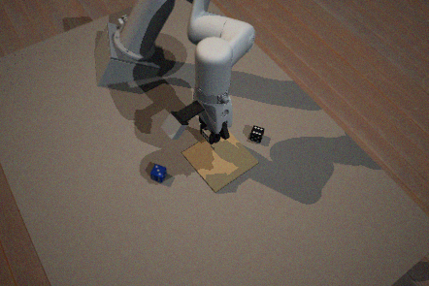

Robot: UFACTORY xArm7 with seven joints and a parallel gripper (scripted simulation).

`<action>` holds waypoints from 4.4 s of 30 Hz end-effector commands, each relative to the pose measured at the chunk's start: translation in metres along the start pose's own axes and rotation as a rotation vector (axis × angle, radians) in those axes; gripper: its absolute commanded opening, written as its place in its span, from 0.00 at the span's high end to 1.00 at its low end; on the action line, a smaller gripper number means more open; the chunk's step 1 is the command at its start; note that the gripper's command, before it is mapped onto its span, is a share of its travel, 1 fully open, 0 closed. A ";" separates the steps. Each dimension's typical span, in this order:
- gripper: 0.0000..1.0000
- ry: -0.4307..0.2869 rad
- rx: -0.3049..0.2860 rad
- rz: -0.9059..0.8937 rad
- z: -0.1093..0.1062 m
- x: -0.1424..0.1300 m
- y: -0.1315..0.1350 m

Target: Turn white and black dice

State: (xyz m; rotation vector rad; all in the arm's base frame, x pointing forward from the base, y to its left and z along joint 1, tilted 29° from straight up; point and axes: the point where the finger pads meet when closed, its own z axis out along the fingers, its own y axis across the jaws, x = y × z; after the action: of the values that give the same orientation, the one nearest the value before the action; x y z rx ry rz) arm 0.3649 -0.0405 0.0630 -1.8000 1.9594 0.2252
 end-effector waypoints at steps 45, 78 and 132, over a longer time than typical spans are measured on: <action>0.73 0.002 0.004 0.000 0.029 0.003 -0.004; 0.73 0.002 0.004 0.000 0.029 0.004 -0.004; 0.73 0.002 0.004 0.000 0.033 0.004 -0.004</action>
State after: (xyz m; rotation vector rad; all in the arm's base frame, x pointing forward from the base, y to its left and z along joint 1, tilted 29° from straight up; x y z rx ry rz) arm 0.3749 -0.0293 0.0324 -1.7994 1.9592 0.2234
